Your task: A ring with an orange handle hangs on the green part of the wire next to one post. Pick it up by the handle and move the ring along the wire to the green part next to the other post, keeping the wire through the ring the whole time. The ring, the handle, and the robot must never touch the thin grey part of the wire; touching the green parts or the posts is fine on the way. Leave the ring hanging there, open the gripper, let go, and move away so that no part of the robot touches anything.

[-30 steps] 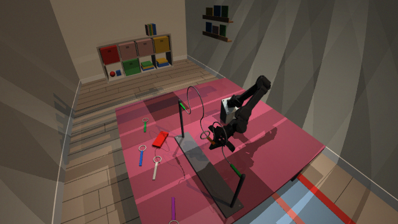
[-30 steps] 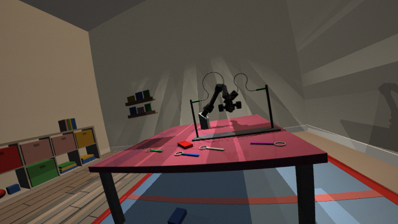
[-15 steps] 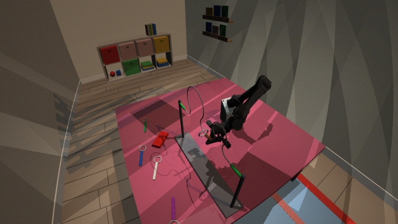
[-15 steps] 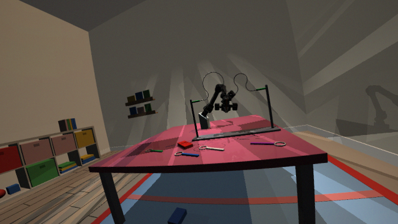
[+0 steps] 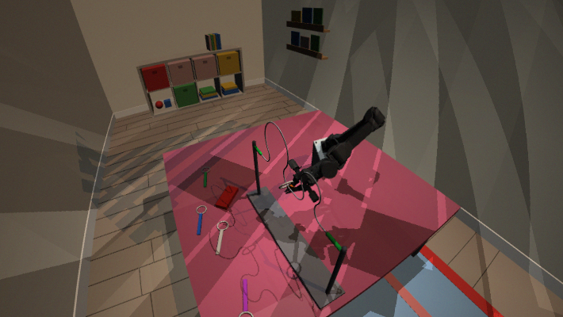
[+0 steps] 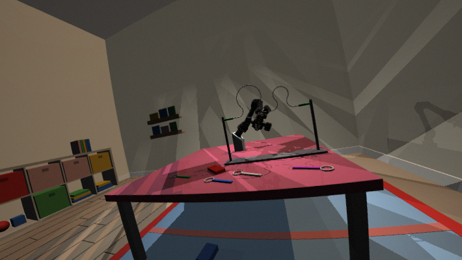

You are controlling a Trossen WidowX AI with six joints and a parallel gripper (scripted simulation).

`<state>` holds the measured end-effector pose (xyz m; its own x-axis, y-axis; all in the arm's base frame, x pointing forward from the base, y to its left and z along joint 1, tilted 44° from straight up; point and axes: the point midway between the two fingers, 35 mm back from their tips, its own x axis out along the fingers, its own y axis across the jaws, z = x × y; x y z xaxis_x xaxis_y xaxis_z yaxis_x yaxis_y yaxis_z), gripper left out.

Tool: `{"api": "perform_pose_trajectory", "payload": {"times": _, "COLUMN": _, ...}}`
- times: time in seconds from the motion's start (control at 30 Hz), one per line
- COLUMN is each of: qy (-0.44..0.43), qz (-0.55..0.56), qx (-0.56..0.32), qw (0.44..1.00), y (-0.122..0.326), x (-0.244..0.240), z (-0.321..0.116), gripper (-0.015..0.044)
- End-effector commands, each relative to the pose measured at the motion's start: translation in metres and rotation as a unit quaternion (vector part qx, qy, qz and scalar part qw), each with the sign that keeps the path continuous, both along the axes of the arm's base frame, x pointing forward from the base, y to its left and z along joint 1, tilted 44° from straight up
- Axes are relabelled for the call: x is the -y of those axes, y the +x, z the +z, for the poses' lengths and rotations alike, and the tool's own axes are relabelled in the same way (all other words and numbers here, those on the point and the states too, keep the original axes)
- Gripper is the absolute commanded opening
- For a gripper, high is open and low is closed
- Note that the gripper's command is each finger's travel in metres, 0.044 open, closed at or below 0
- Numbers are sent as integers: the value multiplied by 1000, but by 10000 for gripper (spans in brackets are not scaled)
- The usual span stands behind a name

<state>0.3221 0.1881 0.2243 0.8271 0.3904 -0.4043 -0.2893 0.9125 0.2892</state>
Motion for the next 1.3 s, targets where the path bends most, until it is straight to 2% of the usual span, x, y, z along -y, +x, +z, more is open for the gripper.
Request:
{"api": "perform_pose_trajectory", "payload": {"times": 0.0, "qy": -49, "qz": -4, "qx": 14, "qw": 999, "y": 3, "x": 17, "z": 0, "gripper": -150}}
{"api": "perform_pose_trajectory", "payload": {"times": 0.5, "qy": -229, "qz": -8, "qx": 50, "qw": 972, "y": 14, "x": 72, "z": 2, "gripper": -150}}
{"api": "perform_pose_trajectory", "payload": {"times": 1.27, "qy": -454, "qz": -16, "qx": 94, "qw": 886, "y": 25, "x": 136, "z": 36, "gripper": -150}}
